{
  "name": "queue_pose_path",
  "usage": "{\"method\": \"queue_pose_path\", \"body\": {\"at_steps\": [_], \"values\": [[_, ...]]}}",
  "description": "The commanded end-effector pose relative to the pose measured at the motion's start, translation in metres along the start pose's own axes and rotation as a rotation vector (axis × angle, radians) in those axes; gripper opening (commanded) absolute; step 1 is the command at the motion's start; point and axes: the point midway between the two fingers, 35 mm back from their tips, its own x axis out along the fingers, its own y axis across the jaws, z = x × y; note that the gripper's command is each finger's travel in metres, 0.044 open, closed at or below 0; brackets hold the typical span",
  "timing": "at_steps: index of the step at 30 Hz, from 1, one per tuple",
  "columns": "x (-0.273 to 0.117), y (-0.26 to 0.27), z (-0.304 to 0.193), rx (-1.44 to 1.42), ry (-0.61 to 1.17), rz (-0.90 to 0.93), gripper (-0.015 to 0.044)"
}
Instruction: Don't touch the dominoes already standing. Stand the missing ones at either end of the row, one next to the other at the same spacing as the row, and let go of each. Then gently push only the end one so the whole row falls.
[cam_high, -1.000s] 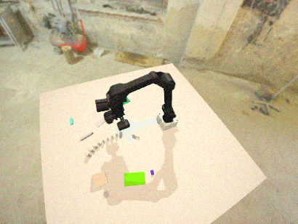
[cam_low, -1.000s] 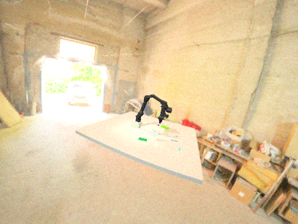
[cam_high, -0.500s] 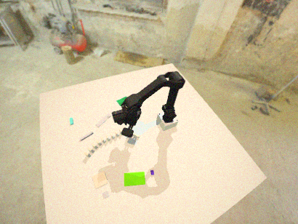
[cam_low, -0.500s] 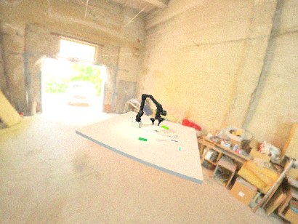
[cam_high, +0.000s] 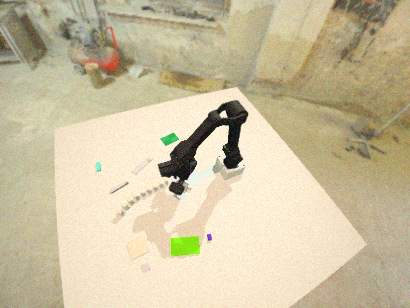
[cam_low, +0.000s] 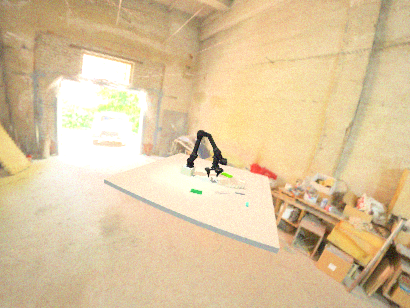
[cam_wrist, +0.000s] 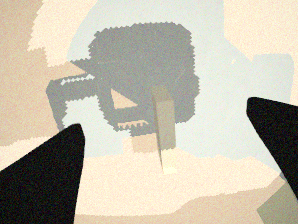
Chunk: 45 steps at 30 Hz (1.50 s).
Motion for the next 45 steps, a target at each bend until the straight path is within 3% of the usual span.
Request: {"method": "queue_pose_path", "body": {"at_steps": [1, 19, 35, 45], "values": [[0.012, -0.001, 0.0, 0.006, -0.005, 0.001, 0.044], [0.027, 0.0, 0.0, 0.006, -0.005, 0.001, 0.044], [0.027, 0.0, 0.0, 0.006, -0.005, 0.001, 0.0025], [0.019, 0.0, 0.0, 0.006, -0.005, 0.001, 0.0025]]}}
